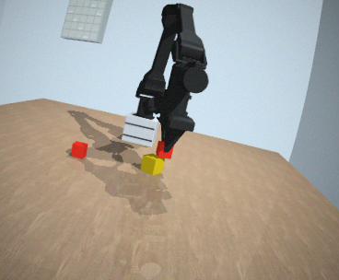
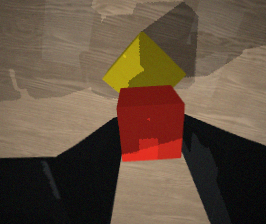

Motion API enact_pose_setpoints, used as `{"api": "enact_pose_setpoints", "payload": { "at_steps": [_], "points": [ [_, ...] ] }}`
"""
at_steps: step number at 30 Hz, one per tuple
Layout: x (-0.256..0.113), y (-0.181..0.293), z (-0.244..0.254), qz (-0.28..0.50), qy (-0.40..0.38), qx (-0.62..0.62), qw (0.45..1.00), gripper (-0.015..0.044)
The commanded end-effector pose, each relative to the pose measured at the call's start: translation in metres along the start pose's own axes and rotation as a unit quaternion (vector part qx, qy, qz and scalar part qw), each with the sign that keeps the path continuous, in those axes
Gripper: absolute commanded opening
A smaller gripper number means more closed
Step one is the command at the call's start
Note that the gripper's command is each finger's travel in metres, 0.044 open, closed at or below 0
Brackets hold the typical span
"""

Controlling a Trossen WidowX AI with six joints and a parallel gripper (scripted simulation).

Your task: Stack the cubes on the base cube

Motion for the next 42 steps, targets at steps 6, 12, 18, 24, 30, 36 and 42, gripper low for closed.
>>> {"api": "enact_pose_setpoints", "payload": {
  "at_steps": [6,12,18,24,30,36,42],
  "points": [
    [0.003,0.001,0.000,0.002,-0.001,0.000,1.000,0.0105],
    [0.003,0.001,0.000,0.002,-0.001,-0.001,1.000,0.0105],
    [0.003,0.001,0.000,0.002,-0.001,-0.001,1.000,0.0105],
    [0.003,0.001,0.000,0.002,-0.001,-0.001,1.000,0.0205],
    [-0.003,0.000,0.000,0.001,0.000,0.000,1.000,0.0205],
    [-0.011,0.000,0.000,0.000,0.000,0.000,1.000,0.0205],
    [-0.020,0.000,0.000,0.000,0.000,0.000,1.000,0.0205]
  ]
}}
Point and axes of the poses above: the point midway between the two fingers, 35 mm back from their tips, its own x axis out along the fingers, its own z axis across the jaws, y = z × x, the point moved 3 cm from there along -x, back along the fingers, and after that the axes turned 15 degrees about -x, right-handed, at the moved point
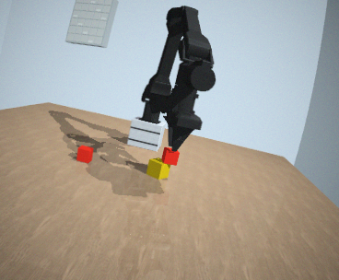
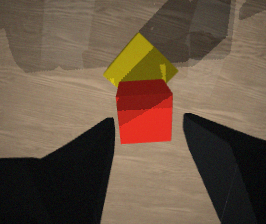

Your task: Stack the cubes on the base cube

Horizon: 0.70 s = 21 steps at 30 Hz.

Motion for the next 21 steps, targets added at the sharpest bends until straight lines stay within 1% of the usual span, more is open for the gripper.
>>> {"api": "enact_pose_setpoints", "payload": {
  "at_steps": [1,10,11,12,13,21],
  "points": [
    [-0.008,0.000,0.001,-0.001,-0.004,0.000,1.000,0.0205],
    [-0.015,0.000,0.001,-0.001,-0.004,0.000,1.000,0.0205],
    [-0.012,-0.002,0.000,0.000,-0.002,0.001,1.000,0.0231],
    [-0.013,-0.006,0.000,-0.001,-0.002,0.003,1.000,0.0257],
    [-0.014,-0.013,0.000,-0.001,-0.002,0.007,1.000,0.0265],
    [-0.027,-0.081,-0.012,-0.004,-0.002,0.045,0.999,0.0265]
  ]
}}
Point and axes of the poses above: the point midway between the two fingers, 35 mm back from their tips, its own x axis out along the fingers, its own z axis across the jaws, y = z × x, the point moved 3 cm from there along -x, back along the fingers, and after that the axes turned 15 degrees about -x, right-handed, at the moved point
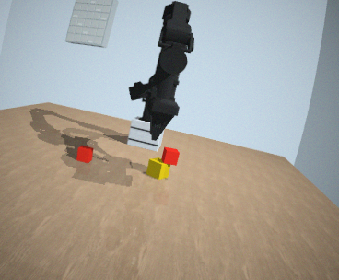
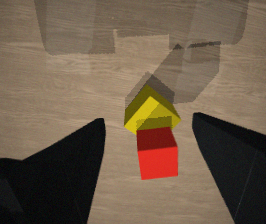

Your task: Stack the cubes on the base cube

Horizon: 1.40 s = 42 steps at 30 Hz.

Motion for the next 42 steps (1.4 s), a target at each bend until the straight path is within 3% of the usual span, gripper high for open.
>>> {"api": "enact_pose_setpoints", "payload": {
  "at_steps": [1,16,21,27,42],
  "points": [
    [-0.007,-0.035,-0.006,-0.001,-0.001,0.018,1.000,0.0265],
    [-0.030,-0.149,-0.065,-0.006,0.000,0.086,0.996,0.0265],
    [-0.023,-0.151,-0.066,-0.006,0.000,0.087,0.996,0.0265],
    [0.030,-0.151,-0.066,-0.006,0.000,0.087,0.996,0.0265],
    [0.051,-0.151,-0.066,-0.006,0.000,0.087,0.996,0.0265]
  ]
}}
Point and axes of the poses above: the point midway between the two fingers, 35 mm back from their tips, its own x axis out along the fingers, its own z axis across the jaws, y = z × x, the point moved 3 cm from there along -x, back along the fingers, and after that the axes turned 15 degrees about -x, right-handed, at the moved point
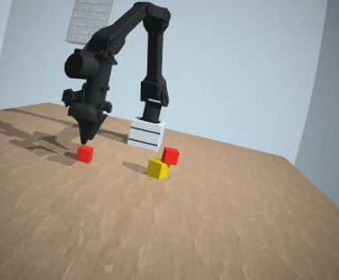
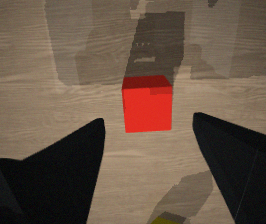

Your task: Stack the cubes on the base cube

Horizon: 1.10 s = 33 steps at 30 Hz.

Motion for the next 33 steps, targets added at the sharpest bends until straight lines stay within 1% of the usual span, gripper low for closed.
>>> {"api": "enact_pose_setpoints", "payload": {
  "at_steps": [1,19,25,29,33],
  "points": [
    [0.006,0.000,-0.001,-0.001,0.001,-0.002,1.000,0.0265],
    [0.033,0.000,-0.001,-0.001,0.002,-0.002,1.000,0.0265],
    [0.033,0.000,-0.001,-0.001,0.002,-0.002,1.000,0.0108],
    [0.033,0.000,-0.001,-0.001,0.002,-0.002,1.000,0.0105],
    [0.023,-0.001,0.001,-0.001,0.001,-0.002,1.000,0.0105]
  ]
}}
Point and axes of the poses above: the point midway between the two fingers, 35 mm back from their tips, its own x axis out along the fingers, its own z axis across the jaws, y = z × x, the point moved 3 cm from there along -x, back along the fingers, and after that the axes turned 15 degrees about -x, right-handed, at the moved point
